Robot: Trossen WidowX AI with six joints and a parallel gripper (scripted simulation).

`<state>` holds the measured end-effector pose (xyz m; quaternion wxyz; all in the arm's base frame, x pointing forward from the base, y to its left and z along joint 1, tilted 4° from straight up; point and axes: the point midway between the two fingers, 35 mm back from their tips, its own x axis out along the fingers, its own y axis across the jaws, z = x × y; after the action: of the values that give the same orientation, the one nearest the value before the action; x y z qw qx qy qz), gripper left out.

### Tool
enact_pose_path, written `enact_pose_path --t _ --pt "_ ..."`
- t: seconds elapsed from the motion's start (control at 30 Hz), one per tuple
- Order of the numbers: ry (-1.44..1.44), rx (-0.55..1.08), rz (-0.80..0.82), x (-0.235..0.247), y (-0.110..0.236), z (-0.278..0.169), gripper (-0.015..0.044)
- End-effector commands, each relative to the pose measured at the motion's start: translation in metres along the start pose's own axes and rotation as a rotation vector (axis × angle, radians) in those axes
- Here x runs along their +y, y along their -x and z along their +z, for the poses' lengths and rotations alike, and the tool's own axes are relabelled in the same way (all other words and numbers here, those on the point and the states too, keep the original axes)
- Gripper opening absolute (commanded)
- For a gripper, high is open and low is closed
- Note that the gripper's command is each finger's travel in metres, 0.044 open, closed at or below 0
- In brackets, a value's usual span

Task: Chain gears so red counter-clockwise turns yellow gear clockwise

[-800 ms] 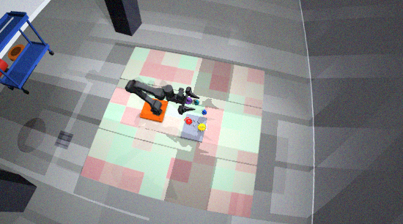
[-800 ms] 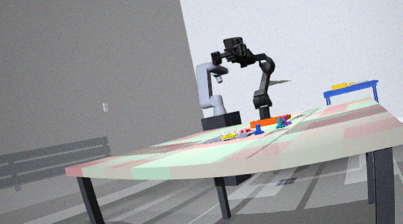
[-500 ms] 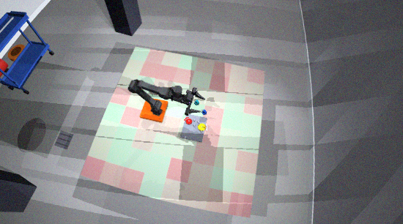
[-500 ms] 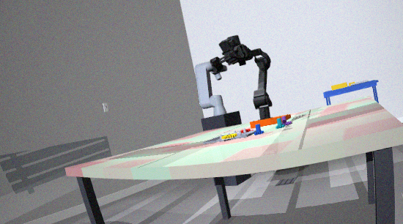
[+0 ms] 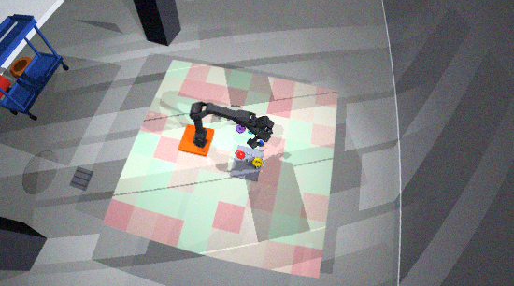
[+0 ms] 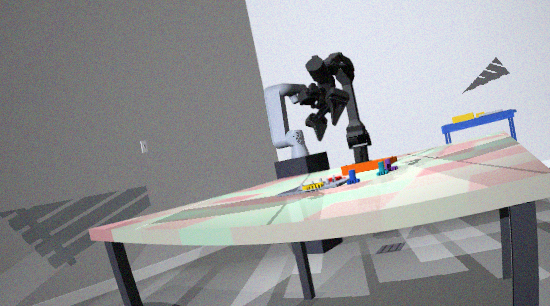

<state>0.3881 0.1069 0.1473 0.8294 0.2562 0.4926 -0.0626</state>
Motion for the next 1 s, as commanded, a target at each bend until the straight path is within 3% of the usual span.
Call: enact_pose_path --t 0.0,0.2,0.97 --pt "-0.140 0.170 -0.145 0.000 -0.029 -0.026 0.0440" --pt "-0.346 0.365 -0.432 -0.006 -0.061 -0.066 0.0440" --pt "-0.352 0.370 -0.442 -0.014 -0.081 -0.083 0.0440"
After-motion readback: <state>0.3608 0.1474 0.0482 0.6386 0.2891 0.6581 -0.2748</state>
